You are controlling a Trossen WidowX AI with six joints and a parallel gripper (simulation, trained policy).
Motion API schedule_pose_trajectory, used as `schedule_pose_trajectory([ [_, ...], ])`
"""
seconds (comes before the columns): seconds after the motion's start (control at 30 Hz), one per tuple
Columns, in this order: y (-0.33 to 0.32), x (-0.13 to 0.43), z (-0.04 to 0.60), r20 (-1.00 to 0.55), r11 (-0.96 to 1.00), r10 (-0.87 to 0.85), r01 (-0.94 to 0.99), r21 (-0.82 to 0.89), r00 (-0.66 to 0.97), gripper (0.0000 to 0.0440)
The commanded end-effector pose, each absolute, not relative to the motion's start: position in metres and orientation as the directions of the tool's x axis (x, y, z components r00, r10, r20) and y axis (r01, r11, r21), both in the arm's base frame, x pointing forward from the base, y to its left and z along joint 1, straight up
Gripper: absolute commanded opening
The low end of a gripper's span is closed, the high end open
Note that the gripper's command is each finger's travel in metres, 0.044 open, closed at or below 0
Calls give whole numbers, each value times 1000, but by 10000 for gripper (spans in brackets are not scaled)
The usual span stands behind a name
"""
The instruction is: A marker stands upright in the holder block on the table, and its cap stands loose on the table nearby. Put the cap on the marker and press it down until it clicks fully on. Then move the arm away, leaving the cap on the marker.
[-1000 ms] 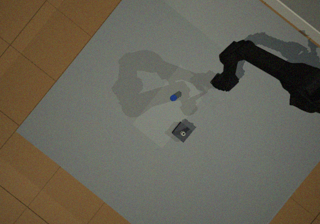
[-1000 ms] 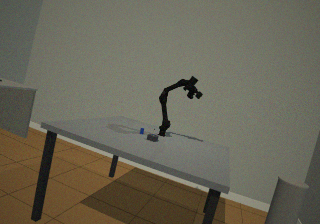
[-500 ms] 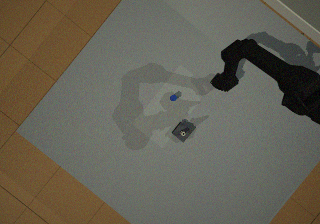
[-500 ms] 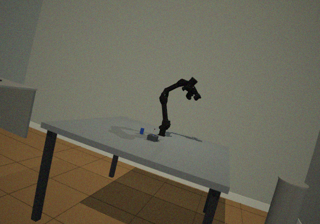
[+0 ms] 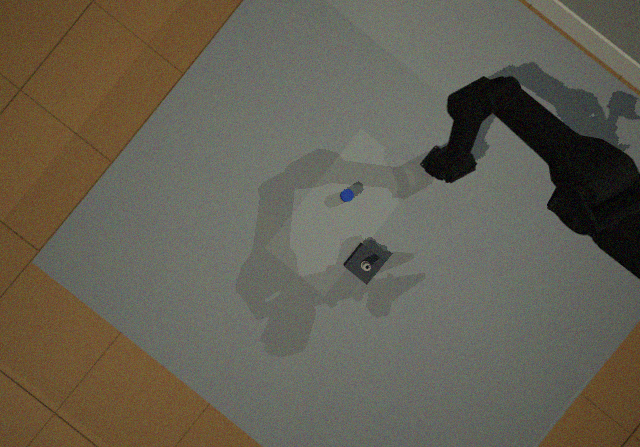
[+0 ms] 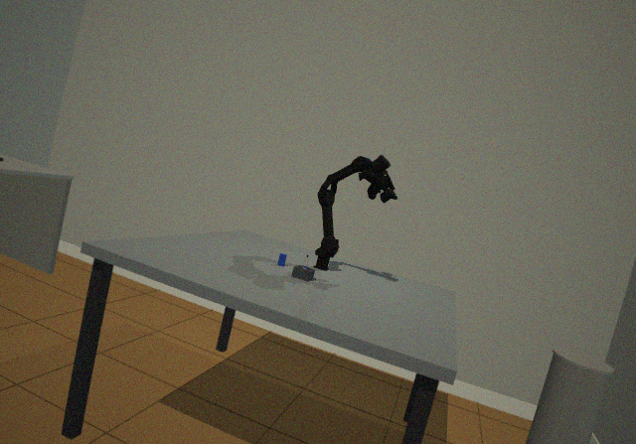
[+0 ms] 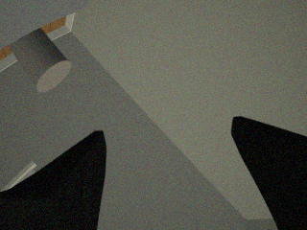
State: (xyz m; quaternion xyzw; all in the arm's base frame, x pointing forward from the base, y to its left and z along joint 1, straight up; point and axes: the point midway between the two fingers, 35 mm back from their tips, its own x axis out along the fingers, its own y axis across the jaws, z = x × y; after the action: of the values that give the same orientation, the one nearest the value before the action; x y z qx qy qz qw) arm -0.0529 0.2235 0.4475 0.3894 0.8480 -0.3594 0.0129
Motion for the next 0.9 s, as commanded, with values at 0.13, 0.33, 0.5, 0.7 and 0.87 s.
schedule_pose_trajectory([
  [0.13, 225, -36, 437, -336, 338, 685, 691, -639, -646, 324],
  [0.33, 225, -22, 430, -360, 258, 710, 699, -667, -605, 324],
  [0.5, 224, -11, 425, -379, 190, 729, 701, -688, -570, 325],
  [0.7, 223, 3, 418, -402, 110, 749, 696, -709, -527, 325],
  [0.87, 221, 14, 414, -420, 44, 763, 688, -725, -491, 325],
])
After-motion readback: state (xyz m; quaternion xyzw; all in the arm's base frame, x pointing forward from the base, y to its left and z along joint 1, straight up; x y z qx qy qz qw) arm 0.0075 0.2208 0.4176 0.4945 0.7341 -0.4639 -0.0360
